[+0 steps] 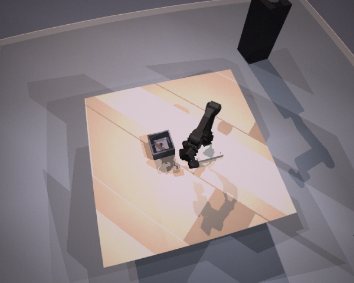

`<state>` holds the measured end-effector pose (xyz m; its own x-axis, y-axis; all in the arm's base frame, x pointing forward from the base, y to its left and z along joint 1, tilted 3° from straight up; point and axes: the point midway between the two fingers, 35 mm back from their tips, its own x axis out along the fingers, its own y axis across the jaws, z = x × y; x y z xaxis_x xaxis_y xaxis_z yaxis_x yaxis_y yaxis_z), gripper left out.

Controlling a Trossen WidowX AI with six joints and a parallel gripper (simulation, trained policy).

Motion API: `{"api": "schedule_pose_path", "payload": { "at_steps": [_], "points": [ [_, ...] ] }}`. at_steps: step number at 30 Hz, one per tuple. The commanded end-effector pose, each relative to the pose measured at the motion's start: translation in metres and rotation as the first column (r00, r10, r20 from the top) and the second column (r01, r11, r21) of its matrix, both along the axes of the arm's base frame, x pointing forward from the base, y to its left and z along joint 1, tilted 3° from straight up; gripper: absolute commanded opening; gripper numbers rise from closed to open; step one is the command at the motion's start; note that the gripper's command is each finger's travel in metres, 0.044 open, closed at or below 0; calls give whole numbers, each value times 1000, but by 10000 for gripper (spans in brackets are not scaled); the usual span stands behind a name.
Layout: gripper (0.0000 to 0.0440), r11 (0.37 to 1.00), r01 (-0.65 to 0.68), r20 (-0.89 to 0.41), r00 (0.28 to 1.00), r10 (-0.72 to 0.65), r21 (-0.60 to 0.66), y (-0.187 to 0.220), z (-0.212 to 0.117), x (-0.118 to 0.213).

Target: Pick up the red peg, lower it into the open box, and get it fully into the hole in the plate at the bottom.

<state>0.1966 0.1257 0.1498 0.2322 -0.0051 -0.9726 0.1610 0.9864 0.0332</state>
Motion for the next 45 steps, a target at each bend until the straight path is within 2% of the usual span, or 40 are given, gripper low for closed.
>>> {"api": "schedule_pose_path", "payload": {
  "at_steps": [1,12,24,26,29,42,45],
  "points": [
    [440,995,102,-39,994,-102,-5,-9,-10,-5],
    [439,901,434,-114,894,-433,-23,-28,-53,-15],
    [435,779,626,-115,777,-619,32,-29,-108,-13],
    [406,760,649,-120,758,-642,38,-29,-114,-13],
    [339,732,680,-135,729,-671,33,-31,-122,-17],
    [6,680,732,-228,667,-709,27,-32,-125,-23],
    [0,695,718,-189,688,-700,40,-37,-118,-18]
  ]
}}
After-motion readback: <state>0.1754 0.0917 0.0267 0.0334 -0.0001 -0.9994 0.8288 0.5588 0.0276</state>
